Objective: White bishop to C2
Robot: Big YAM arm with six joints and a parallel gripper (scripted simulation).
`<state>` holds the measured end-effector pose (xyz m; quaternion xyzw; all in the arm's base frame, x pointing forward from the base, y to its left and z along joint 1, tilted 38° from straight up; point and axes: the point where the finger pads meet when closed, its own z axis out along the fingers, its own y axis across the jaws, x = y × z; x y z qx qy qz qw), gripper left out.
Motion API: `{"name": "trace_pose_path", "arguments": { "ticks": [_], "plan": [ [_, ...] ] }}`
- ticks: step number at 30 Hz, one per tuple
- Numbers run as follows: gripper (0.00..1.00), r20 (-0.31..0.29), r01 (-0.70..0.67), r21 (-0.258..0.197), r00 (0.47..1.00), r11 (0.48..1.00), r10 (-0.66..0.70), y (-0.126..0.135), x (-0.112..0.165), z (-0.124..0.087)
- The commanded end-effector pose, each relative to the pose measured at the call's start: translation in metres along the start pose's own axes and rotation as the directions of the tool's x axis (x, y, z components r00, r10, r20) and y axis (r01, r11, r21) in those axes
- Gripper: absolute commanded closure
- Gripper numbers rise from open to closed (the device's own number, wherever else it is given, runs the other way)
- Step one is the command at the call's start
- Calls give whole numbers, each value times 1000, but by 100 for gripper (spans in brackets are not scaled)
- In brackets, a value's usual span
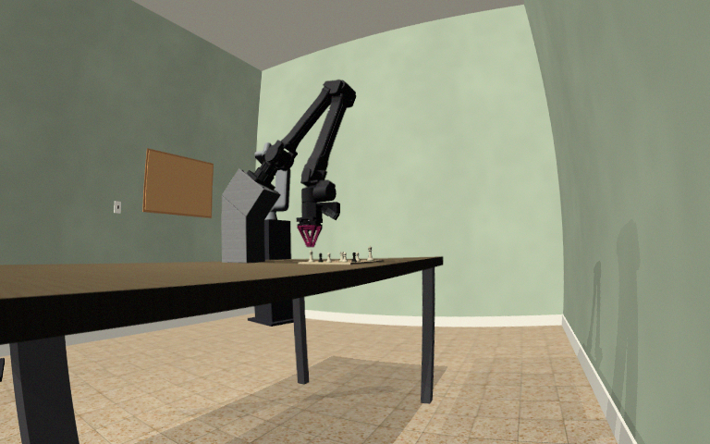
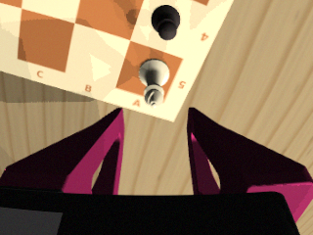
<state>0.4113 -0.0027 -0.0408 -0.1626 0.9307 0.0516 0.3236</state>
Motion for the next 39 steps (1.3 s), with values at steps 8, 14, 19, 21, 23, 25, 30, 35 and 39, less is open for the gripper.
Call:
{"name": "trace_pose_path", "arguments": {
  "ticks": [8,14,19,21,23,25,30,35,39],
  "plan": [
    [64,-12,-2,0,1000,1000,2,0,15,0],
    [64,-16,-4,-1,1000,1000,4,0,16,0],
    [64,-13,-3,0,1000,1000,3,0,15,0],
    [64,-13,-3,0,1000,1000,3,0,15,0],
    [64,-13,-3,0,1000,1000,3,0,15,0],
    [64,-13,-3,0,1000,1000,3,0,15,0],
    [64,-13,-3,0,1000,1000,3,0,15,0],
    [64,-13,-3,0,1000,1000,3,0,15,0],
    [64,-13,-3,0,1000,1000,3,0,15,0]
  ]
}}
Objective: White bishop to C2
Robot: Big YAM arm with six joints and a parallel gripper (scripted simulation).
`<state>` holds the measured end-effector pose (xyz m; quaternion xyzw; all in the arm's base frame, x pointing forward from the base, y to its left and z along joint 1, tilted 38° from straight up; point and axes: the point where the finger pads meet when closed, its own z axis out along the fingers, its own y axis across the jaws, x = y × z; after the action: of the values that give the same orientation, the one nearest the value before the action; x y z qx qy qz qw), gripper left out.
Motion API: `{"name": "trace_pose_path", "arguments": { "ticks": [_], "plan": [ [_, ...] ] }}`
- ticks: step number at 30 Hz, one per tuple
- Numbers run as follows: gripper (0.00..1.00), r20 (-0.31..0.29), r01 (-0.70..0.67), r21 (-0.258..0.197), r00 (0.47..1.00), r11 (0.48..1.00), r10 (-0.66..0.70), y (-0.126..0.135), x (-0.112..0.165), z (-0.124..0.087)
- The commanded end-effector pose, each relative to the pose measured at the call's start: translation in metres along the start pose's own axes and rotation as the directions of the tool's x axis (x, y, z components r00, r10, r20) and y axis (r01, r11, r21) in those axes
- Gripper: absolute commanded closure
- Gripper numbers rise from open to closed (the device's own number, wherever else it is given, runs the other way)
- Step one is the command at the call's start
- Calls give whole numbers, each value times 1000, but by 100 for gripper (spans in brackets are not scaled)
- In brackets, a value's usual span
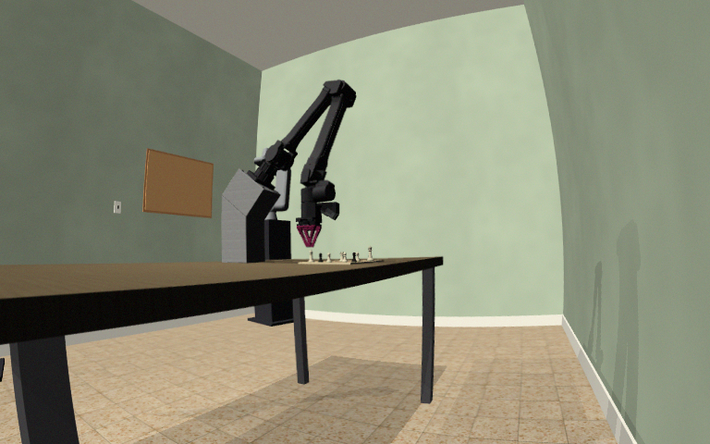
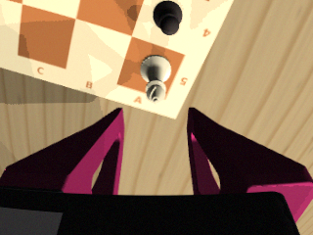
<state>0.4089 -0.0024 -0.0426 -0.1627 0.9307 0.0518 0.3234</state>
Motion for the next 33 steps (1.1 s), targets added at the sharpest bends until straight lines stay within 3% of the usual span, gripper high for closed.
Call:
{"name": "trace_pose_path", "arguments": {
  "ticks": [1,13,33],
  "plan": [
    [64,-13,-3,0,1000,1000,3,-1,12,0],
    [64,-4,0,1,1000,1000,0,-1,7,2],
    [64,5,0,-3,1000,1000,0,3,0,38]
  ]
}}
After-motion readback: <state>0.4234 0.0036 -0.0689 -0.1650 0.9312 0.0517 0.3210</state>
